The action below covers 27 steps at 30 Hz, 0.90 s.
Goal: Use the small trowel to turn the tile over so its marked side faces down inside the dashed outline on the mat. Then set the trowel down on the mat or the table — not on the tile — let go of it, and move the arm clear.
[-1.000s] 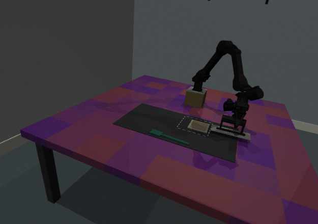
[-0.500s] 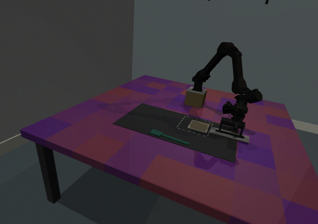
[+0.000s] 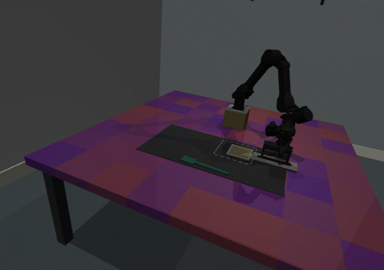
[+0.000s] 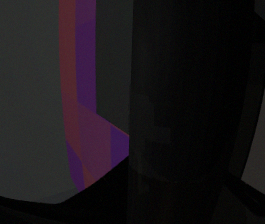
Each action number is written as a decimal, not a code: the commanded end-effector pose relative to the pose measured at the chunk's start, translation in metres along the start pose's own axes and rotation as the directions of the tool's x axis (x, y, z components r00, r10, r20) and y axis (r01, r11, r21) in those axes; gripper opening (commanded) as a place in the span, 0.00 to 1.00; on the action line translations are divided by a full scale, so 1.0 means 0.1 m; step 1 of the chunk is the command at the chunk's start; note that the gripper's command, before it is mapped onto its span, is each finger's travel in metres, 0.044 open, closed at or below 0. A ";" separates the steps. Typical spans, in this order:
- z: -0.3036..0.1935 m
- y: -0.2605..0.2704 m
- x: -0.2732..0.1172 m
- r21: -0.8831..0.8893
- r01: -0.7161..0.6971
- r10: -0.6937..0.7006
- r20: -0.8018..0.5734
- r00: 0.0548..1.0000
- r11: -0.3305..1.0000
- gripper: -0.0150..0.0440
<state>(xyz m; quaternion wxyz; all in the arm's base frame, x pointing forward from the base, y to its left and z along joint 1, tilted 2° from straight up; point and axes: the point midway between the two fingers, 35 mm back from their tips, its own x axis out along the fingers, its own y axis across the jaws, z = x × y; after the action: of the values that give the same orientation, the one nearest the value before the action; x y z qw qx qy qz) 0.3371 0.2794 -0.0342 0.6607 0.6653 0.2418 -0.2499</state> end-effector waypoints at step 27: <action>-0.17 0.19 -0.09 -0.266 0.147 -0.174 -0.080 0.982 0.953 0.25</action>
<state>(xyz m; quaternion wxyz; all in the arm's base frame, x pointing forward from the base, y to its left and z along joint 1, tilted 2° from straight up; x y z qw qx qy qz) 0.3395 0.2968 -0.0145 0.6994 0.5809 0.3372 -0.2442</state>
